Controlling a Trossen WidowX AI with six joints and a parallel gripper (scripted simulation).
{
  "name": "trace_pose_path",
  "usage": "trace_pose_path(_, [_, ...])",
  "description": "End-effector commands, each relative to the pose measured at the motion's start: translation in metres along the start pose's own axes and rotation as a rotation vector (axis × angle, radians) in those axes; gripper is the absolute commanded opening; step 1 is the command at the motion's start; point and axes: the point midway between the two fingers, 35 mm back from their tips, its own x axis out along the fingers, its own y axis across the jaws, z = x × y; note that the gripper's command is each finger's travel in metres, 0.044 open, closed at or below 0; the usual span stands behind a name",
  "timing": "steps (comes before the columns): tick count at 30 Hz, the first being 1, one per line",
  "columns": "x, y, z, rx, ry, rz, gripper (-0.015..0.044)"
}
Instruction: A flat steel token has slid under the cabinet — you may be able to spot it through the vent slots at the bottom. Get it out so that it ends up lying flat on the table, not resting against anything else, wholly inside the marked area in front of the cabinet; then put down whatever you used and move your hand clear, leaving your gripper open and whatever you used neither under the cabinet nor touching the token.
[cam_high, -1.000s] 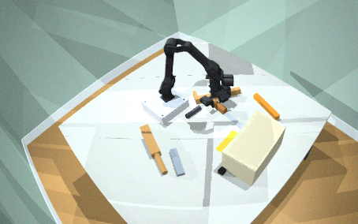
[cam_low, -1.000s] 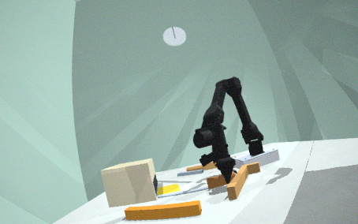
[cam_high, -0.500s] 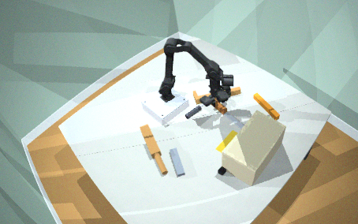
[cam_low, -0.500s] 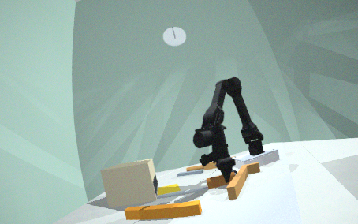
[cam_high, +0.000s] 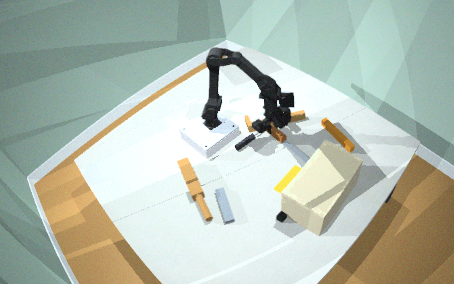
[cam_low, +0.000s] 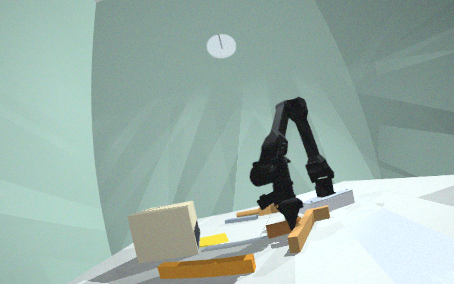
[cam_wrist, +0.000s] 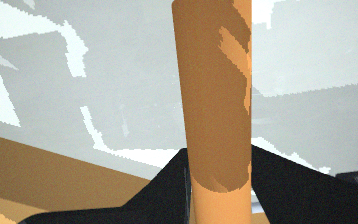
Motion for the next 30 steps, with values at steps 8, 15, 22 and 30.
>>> trace_pose_path(8, [0.0, -0.001, 0.011, 0.026, 0.0, 0.0, 0.0])
trace_pose_path(15, [0.0, -0.001, 0.022, 0.037, 0.0, -0.001, 0.0])
trace_pose_path(22, [0.0, -0.002, 0.032, 0.042, -0.001, -0.001, 0.0])
trace_pose_path(30, [0.0, -0.002, 0.044, 0.045, -0.001, -0.001, 0.0])
